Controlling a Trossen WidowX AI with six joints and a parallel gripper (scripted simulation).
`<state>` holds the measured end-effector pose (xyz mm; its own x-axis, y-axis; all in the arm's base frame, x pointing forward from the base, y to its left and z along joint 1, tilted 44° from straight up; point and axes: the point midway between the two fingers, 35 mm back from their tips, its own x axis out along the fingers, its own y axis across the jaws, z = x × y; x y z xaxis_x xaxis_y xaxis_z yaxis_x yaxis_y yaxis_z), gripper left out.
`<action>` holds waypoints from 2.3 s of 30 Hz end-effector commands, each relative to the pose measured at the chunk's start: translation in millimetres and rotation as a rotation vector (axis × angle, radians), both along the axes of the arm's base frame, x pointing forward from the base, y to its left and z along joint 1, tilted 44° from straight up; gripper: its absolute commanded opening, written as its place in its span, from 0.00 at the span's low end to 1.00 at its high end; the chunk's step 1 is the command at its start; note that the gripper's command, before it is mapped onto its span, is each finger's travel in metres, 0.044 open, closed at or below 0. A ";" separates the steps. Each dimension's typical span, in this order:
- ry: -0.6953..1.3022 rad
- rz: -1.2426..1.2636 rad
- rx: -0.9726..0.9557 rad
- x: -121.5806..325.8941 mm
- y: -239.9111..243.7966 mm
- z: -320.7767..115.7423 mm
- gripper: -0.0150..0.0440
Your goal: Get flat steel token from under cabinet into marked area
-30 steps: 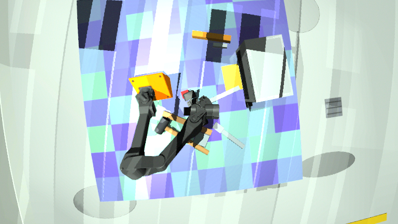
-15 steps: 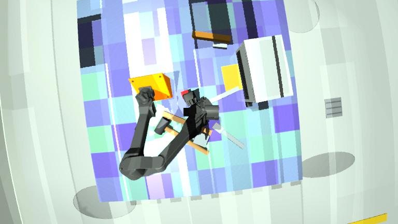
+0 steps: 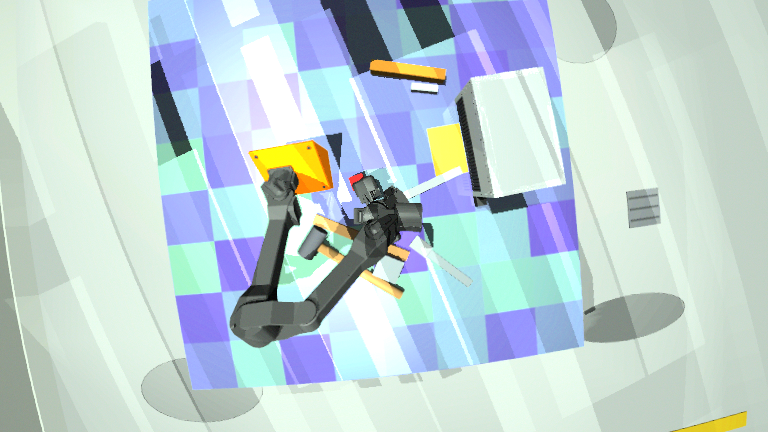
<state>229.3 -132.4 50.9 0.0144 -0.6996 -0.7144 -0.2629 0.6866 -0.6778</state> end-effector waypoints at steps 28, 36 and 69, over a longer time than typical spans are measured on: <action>-0.001 -0.001 0.000 8.9 1.8 -1.2 0.25; -0.002 -0.001 0.001 17.7 3.5 -2.6 0.25; -0.004 -0.001 0.001 56.7 11.2 -9.2 0.25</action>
